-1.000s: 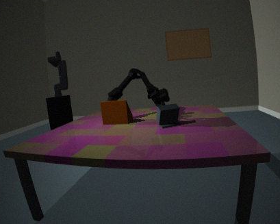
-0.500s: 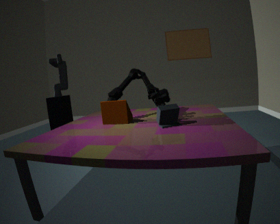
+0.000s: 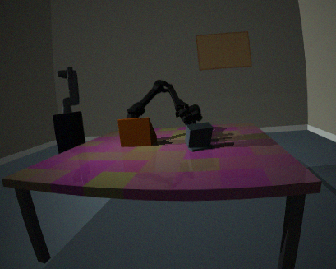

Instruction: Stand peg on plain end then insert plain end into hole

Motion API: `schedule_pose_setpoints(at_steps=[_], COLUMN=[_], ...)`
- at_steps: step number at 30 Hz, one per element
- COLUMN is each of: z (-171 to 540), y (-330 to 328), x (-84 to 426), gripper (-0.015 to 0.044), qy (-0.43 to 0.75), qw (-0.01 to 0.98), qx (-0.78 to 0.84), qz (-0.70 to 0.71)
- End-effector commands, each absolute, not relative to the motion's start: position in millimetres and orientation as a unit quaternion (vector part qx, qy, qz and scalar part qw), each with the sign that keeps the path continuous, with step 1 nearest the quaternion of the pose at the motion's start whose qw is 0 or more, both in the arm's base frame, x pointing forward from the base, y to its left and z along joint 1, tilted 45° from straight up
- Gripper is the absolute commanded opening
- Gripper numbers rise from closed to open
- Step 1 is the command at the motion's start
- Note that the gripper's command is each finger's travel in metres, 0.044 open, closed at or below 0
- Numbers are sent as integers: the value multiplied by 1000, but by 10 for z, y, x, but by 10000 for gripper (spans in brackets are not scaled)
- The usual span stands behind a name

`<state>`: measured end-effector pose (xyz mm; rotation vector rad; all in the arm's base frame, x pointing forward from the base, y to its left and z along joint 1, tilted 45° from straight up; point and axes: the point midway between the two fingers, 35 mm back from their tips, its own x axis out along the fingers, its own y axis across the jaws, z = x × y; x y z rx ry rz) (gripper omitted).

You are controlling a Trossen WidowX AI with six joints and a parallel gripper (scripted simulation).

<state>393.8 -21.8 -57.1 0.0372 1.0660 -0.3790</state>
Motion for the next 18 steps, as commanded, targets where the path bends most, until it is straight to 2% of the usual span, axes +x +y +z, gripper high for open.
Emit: schedule_pose_setpoints(at_steps=[1,18], z=[-618,-620], y=[-216,-232], x=[3937,3951], gripper=[0,0], qy=[508,505], qw=[843,844], qx=[16,18], qz=[-177,-180])
